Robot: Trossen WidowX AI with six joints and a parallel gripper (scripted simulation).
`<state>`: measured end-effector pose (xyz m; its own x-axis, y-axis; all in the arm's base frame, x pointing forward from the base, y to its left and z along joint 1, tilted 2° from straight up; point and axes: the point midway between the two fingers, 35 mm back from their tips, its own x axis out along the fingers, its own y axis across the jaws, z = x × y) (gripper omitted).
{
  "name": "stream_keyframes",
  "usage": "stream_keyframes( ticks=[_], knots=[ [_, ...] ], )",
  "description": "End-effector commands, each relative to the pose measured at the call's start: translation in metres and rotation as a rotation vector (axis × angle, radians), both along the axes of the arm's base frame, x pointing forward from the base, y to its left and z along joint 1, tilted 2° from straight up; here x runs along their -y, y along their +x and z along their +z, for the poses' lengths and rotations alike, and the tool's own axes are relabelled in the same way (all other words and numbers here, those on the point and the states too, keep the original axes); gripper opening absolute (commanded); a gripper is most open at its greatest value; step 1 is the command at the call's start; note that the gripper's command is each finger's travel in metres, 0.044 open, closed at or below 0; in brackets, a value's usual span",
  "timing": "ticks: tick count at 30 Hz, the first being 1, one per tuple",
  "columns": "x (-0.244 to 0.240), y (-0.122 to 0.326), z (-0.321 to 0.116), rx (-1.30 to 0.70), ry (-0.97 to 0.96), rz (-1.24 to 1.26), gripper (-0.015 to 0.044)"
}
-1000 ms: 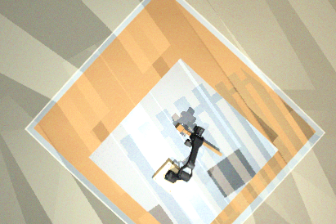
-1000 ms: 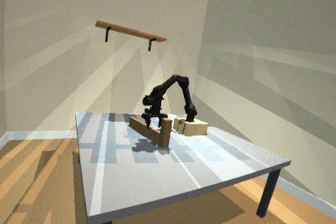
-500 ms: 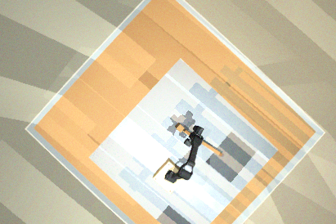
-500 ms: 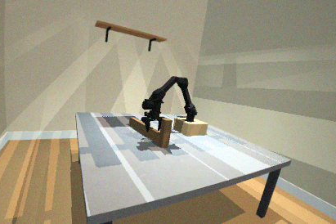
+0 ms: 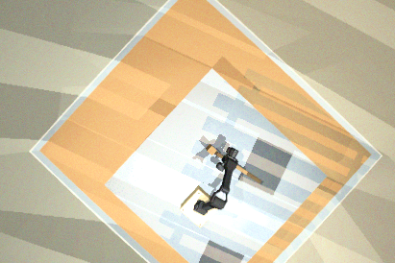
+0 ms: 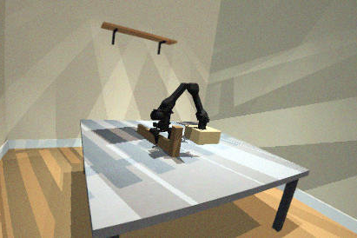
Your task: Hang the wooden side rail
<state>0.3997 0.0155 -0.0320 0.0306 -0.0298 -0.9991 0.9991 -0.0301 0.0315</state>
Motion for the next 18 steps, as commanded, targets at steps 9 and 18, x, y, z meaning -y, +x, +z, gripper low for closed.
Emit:
stream_keyframes(
  ticks=[9, 18],
  knots=[
    [0.0012, -0.0042, -0.0116, -0.016, -0.005, 0.0, 0.0414],
    [0.0012, -0.0042, -0.0116, -0.016, -0.005, 0.0, 0.0177]
  ],
)
